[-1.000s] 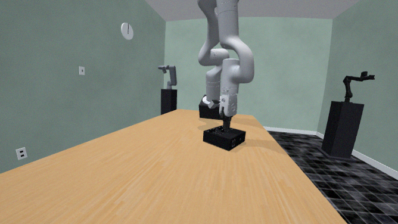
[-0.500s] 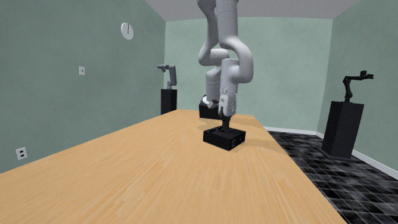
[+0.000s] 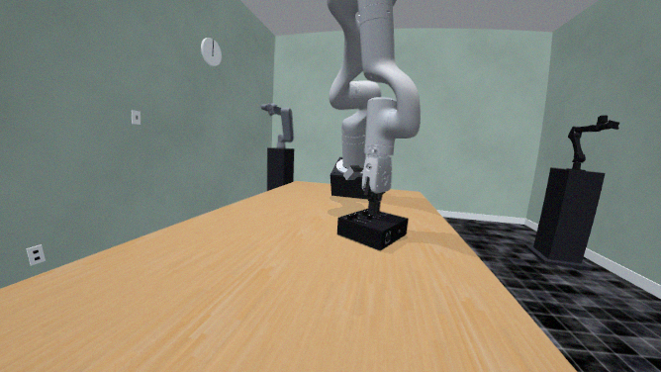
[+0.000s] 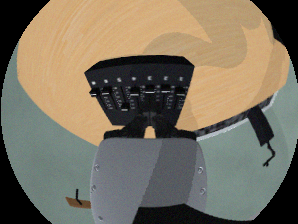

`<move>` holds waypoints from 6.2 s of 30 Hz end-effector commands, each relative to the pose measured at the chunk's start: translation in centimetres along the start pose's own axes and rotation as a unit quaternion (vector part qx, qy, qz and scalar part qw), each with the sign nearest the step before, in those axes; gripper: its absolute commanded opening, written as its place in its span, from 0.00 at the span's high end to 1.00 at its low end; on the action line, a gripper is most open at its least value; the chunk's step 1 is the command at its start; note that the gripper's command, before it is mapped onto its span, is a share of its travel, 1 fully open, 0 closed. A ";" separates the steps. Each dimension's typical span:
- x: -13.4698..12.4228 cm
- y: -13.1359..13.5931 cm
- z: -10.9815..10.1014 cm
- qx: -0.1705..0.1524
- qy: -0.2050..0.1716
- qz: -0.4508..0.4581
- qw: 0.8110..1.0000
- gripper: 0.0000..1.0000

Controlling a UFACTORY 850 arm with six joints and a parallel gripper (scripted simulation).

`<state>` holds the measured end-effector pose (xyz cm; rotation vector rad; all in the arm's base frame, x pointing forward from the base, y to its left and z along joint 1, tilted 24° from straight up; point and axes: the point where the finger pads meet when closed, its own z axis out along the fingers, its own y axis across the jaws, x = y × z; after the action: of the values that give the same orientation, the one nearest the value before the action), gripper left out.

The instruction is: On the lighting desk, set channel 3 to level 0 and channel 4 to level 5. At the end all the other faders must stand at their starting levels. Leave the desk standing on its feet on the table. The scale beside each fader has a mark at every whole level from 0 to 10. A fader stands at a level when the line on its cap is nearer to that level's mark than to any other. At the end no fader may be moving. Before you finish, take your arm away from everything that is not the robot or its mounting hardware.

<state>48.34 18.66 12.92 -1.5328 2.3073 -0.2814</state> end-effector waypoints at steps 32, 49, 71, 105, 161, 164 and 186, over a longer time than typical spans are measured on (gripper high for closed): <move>0.0 0.0 0.0 0.000 -0.001 0.000 1.000 1.00; -0.6 0.0 0.0 0.000 -0.001 0.000 1.000 1.00; -0.6 0.0 -3.3 0.001 -0.001 0.000 1.000 1.00; -0.3 -0.2 -4.0 0.001 -0.001 -0.091 0.996 1.00; 4.3 -2.3 -3.8 0.016 -0.007 -0.991 0.133 1.00; 4.3 -2.3 -3.8 0.010 -0.005 -0.998 0.058 1.00; 4.3 -2.3 -3.8 0.000 0.000 -1.000 0.000 1.00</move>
<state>47.20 13.63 16.39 2.4475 1.6485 0.5798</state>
